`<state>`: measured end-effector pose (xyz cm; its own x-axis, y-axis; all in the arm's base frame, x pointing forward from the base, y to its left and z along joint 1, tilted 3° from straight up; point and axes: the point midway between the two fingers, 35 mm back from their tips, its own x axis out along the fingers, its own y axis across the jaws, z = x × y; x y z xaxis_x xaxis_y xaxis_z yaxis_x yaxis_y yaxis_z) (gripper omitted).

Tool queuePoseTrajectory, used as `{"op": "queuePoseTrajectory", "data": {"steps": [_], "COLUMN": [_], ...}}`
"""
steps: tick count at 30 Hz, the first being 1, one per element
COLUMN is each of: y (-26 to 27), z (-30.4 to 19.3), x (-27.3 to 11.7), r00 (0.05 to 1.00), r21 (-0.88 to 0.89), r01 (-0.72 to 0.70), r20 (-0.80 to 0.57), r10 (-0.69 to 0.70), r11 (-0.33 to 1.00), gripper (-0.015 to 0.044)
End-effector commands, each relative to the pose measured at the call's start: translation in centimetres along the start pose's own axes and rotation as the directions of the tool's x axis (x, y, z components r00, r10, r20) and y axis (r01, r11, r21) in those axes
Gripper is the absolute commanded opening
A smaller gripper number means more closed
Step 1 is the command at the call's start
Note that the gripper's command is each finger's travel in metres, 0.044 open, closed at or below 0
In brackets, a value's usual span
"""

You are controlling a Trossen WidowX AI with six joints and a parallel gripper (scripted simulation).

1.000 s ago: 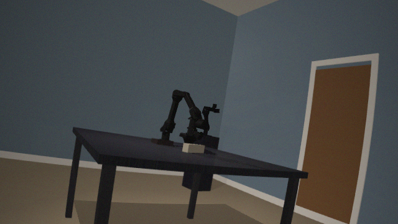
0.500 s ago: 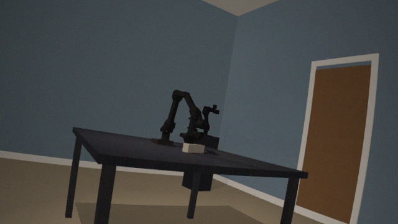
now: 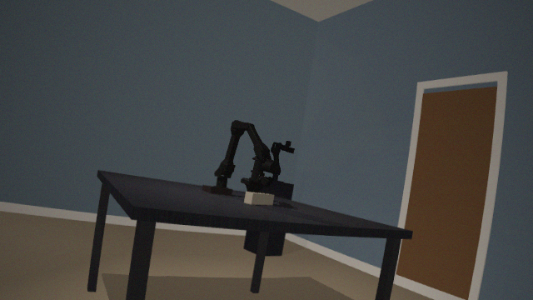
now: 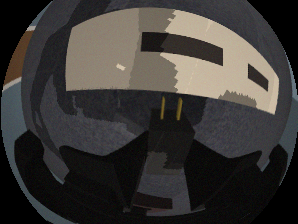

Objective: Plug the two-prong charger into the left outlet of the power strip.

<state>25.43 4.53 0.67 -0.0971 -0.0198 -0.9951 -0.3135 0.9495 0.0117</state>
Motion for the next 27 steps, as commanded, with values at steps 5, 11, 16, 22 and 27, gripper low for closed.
{"op": "queuePoseTrajectory", "data": {"steps": [5,11,16,22,27], "y": [0.07,0.07,0.07,0.07,0.07], "z": [0.22,0.27,0.31,0.36,0.41], "x": [-0.1,-0.11,-0.11,-0.12,-0.12], "r00": [1.0,1.0,1.0,1.0,1.0], "r21": [0.004,0.004,0.004,0.004,0.004], "r01": [-0.006,-0.006,-0.006,-0.006,-0.006], "r20": [0.002,0.003,0.003,0.003,0.003], "r10": [0.006,0.006,0.006,0.006,0.006], "r11": [1.0,1.0,1.0,1.0,1.0], "gripper": [0.0,0.0,0.0,0.0,0.0]}}
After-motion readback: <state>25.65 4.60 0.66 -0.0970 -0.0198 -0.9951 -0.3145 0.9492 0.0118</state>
